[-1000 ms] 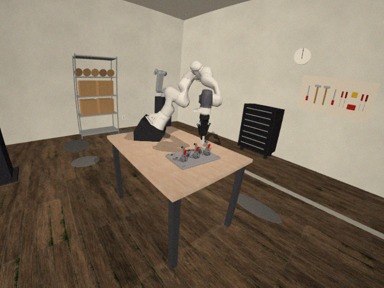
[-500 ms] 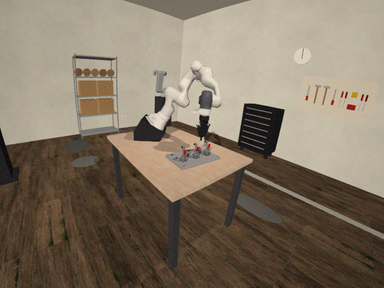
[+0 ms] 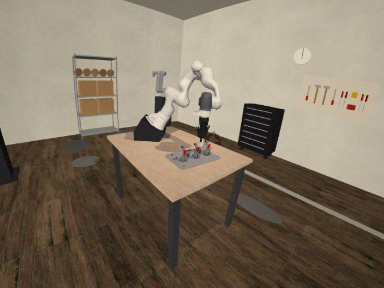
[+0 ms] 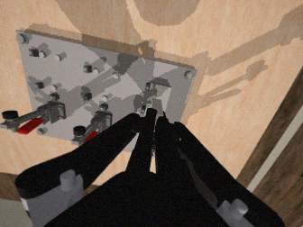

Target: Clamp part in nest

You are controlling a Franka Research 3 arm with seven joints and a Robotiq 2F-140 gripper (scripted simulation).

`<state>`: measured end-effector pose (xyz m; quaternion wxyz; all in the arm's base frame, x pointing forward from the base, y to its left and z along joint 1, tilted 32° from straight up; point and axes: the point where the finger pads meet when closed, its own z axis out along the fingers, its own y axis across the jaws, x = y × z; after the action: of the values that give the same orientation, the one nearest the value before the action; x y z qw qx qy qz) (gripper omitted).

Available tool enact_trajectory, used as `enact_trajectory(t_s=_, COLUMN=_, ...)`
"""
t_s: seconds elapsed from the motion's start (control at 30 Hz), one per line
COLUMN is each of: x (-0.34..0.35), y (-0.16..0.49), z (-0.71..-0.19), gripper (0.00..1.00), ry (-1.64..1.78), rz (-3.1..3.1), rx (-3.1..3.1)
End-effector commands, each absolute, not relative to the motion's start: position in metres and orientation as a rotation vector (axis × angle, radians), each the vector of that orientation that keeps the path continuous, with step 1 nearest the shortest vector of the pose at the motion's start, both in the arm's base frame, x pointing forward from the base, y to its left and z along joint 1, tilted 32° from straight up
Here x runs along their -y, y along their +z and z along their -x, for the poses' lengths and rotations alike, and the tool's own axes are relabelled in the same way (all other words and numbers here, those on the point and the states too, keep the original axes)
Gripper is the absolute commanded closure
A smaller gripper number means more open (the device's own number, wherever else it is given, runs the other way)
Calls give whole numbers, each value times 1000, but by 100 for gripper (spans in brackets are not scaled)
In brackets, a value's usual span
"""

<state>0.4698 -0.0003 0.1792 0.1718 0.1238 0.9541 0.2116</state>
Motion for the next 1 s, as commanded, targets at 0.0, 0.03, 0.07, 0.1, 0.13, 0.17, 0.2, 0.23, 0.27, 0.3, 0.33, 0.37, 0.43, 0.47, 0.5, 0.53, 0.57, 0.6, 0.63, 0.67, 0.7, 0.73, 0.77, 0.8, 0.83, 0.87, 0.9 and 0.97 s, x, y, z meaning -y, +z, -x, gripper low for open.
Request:
enact_trajectory(t_s=0.0, x=-2, y=180, z=-472, gripper=100, ry=597, rz=-340, rx=-2704)
enact_trajectory(t_s=0.03, x=-2, y=181, z=-472, gripper=100, ry=597, rz=-340, rx=-2704)
enact_trajectory(t_s=0.07, x=-3, y=181, z=-472, gripper=100, ry=597, rz=-340, rx=-2704)
enact_trajectory(t_s=0.1, x=-5, y=182, z=-472, gripper=100, ry=597, rz=-340, rx=-2704)
enact_trajectory(t_s=0.13, x=-6, y=183, z=-473, gripper=100, ry=597, rz=-340, rx=-2704)
enact_trajectory(t_s=0.17, x=-8, y=183, z=-473, gripper=100, ry=597, rz=-340, rx=-2704)
enact_trajectory(t_s=0.2, x=-10, y=184, z=-473, gripper=100, ry=597, rz=-340, rx=-2704)
enact_trajectory(t_s=0.23, x=-12, y=185, z=-473, gripper=100, ry=597, rz=-340, rx=-2704)
enact_trajectory(t_s=0.27, x=-14, y=186, z=-474, gripper=100, ry=597, rz=-340, rx=-2704)
enact_trajectory(t_s=0.3, x=-16, y=187, z=-474, gripper=100, ry=597, rz=-340, rx=-2704)
enact_trajectory(t_s=0.33, x=-18, y=189, z=-474, gripper=100, ry=597, rz=-340, rx=-2704)
enact_trajectory(t_s=0.37, x=-21, y=190, z=-475, gripper=100, ry=597, rz=-340, rx=-2704)
enact_trajectory(t_s=0.43, x=-21, y=190, z=-475, gripper=100, ry=597, rz=-340, rx=-2704)
enact_trajectory(t_s=0.47, x=-23, y=191, z=-475, gripper=100, ry=597, rz=-340, rx=-2704)
enact_trajectory(t_s=0.5, x=-25, y=192, z=-475, gripper=100, ry=597, rz=-340, rx=-2704)
enact_trajectory(t_s=0.53, x=-27, y=193, z=-476, gripper=100, ry=597, rz=-340, rx=-2704)
enact_trajectory(t_s=0.57, x=-29, y=194, z=-476, gripper=100, ry=597, rz=-340, rx=-2704)
enact_trajectory(t_s=0.6, x=-31, y=194, z=-476, gripper=100, ry=597, rz=-340, rx=-2704)
enact_trajectory(t_s=0.63, x=-32, y=195, z=-476, gripper=100, ry=597, rz=-340, rx=-2704)
enact_trajectory(t_s=0.67, x=-33, y=196, z=-476, gripper=100, ry=597, rz=-340, rx=-2704)
enact_trajectory(t_s=0.7, x=-34, y=196, z=-477, gripper=100, ry=597, rz=-340, rx=-2704)
enact_trajectory(t_s=0.73, x=-35, y=197, z=-477, gripper=100, ry=597, rz=-340, rx=-2704)
enact_trajectory(t_s=0.77, x=-36, y=197, z=-477, gripper=100, ry=597, rz=-340, rx=-2704)
enact_trajectory(t_s=0.8, x=-36, y=197, z=-477, gripper=100, ry=597, rz=-340, rx=-2704)
enact_trajectory(t_s=0.83, x=-36, y=197, z=-477, gripper=100, ry=597, rz=-340, rx=-2704)
enact_trajectory(t_s=0.87, x=-36, y=197, z=-477, gripper=100, ry=597, rz=-340, rx=-2704)
enact_trajectory(t_s=0.9, x=-36, y=197, z=-477, gripper=100, ry=597, rz=-340, rx=-2704)
enact_trajectory(t_s=0.97, x=-36, y=197, z=-477, gripper=100, ry=597, rz=-340, rx=-2704)
